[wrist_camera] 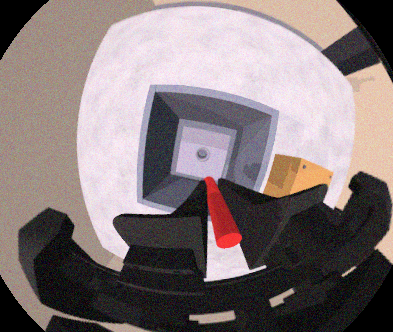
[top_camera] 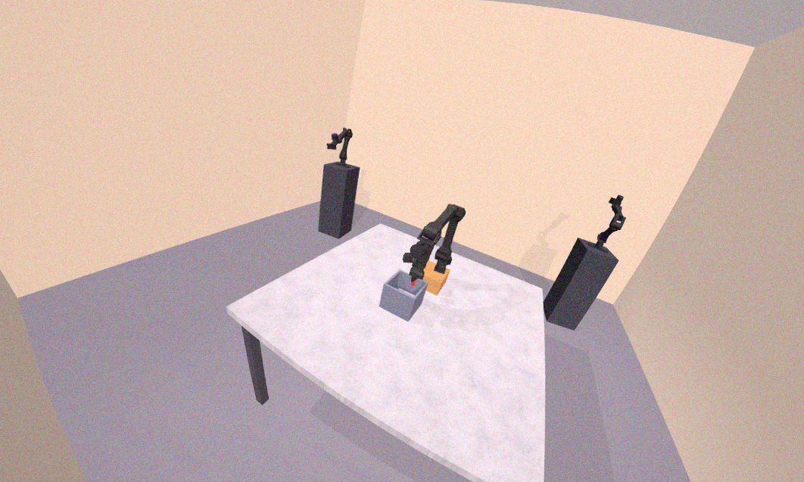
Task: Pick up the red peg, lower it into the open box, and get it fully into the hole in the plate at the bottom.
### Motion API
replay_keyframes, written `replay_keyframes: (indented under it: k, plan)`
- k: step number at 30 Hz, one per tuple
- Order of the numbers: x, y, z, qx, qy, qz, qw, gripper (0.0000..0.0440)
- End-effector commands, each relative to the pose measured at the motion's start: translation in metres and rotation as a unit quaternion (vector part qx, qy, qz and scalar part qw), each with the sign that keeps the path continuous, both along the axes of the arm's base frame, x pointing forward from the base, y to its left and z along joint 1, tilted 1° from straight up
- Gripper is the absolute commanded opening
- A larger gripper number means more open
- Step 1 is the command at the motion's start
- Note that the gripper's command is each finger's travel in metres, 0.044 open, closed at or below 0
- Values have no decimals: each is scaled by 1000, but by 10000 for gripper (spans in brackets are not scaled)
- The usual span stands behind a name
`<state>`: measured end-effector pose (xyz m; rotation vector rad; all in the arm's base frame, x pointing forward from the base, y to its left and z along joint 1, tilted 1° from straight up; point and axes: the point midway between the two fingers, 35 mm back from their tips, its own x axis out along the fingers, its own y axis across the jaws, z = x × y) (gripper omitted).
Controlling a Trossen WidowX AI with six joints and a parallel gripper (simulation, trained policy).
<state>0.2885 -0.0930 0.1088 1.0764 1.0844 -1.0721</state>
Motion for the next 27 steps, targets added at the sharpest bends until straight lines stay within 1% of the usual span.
replay_keyframes:
  k: [1,15,27]
  plan:
    - [-1,-6,-12,5,7,-1,1000,0]
    - [8,-23,-41,15,6,4,1000,1]
    - [13,-28,-69,19,13,27,999,0]
